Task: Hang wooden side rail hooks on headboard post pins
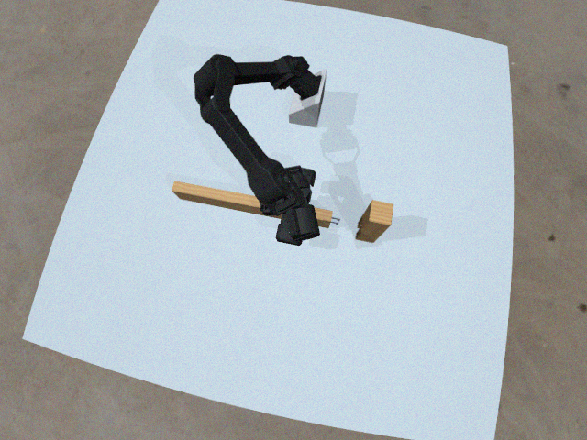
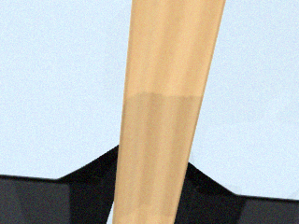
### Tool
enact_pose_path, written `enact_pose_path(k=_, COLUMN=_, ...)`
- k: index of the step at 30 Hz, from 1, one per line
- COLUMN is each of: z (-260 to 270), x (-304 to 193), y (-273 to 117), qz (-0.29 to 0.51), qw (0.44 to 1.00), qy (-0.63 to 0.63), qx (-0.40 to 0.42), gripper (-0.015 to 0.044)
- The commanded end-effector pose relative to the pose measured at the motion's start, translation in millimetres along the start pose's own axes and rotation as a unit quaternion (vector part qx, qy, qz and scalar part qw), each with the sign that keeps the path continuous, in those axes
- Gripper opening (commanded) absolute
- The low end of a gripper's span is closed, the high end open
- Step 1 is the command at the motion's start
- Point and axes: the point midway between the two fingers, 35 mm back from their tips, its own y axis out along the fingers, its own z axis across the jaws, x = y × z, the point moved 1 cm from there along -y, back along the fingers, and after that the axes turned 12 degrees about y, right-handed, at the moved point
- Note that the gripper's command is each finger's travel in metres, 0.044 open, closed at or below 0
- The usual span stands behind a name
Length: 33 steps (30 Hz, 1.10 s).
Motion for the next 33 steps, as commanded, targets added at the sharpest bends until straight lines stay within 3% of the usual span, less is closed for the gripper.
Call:
enact_pose_path(k=1, z=1.4, x=-0.8, y=-6.0, qz=0.002, qw=1.0, qy=0.002, qx=0.006, gripper=0.0)
enact_pose_path(k=33, z=1.3, x=-0.8, y=-11.4, qz=0.002, qw=1.0, qy=0.002, qx=0.006, gripper=0.0)
